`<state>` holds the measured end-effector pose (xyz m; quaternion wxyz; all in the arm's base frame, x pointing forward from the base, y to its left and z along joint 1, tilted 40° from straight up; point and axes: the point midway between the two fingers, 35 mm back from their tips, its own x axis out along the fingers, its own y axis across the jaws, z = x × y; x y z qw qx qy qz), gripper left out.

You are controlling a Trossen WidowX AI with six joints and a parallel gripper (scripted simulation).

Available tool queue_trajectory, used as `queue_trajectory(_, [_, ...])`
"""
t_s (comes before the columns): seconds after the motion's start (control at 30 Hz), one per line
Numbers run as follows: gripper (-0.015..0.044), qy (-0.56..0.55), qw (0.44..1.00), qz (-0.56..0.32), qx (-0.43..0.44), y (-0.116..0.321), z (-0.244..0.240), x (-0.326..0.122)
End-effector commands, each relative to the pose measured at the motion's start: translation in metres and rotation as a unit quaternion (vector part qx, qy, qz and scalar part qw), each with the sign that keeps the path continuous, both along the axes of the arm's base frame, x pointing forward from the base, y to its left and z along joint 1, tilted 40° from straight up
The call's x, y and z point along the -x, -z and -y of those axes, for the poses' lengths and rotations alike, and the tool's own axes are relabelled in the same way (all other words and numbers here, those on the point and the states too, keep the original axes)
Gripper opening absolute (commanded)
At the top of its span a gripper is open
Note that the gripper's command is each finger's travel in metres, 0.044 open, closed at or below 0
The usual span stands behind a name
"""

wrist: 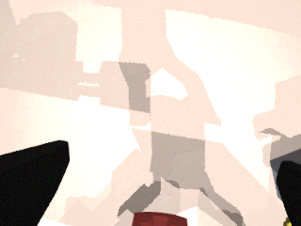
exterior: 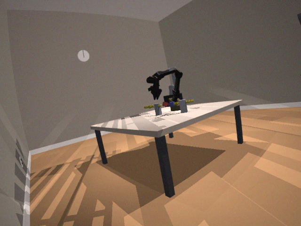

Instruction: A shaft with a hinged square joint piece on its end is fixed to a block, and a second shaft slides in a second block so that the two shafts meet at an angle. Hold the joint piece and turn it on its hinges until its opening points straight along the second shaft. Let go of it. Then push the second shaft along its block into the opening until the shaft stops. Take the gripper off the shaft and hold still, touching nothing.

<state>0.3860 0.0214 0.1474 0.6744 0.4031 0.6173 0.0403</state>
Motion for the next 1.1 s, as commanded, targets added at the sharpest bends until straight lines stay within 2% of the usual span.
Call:
queue_trajectory(0.0, [0.044,-0.004,1.0,-0.003,0.003,0.012,-0.011,0.001])
queue_trajectory(0.37, [0.044,0.003,1.0,-0.005,-0.002,0.048,-0.043,-0.001])
queue_trajectory(1.07, [0.044,0.003,1.0,-0.007,-0.004,0.031,-0.068,0.06])
